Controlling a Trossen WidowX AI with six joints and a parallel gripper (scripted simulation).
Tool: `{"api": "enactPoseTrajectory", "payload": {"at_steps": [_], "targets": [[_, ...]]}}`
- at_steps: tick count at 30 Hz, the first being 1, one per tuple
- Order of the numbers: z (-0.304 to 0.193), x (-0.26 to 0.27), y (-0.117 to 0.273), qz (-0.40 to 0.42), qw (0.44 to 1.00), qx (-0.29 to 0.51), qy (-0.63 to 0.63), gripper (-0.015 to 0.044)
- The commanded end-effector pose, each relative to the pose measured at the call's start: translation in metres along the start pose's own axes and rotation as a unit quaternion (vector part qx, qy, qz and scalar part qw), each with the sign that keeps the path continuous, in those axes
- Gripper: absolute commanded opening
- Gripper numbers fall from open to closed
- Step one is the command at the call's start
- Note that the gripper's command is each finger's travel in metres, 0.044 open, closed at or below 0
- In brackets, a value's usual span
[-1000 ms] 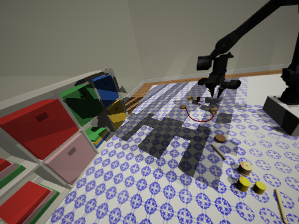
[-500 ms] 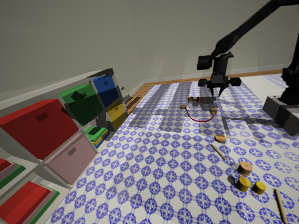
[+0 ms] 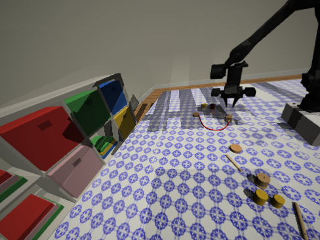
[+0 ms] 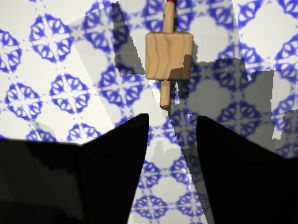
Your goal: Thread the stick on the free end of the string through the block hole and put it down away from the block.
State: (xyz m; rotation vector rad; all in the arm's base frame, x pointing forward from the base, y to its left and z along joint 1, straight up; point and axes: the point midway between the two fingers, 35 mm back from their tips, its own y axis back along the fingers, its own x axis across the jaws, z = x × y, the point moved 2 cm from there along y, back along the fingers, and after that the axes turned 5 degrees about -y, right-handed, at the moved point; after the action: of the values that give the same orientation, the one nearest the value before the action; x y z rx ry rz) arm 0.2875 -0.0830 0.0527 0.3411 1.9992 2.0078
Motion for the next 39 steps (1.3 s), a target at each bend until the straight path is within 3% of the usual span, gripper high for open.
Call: {"api": "enactPoseTrajectory", "payload": {"at_steps": [1, 38, 39], "targets": [[-0.001, 0.001, -0.008, 0.002, 1.0, 0.003, 0.002, 0.0124], [-0.002, 0.004, -0.059, 0.002, 1.0, 0.003, 0.002, 0.0124], [-0.001, 0.003, -0.058, 0.002, 1.0, 0.0, 0.001, 0.0098]]}}
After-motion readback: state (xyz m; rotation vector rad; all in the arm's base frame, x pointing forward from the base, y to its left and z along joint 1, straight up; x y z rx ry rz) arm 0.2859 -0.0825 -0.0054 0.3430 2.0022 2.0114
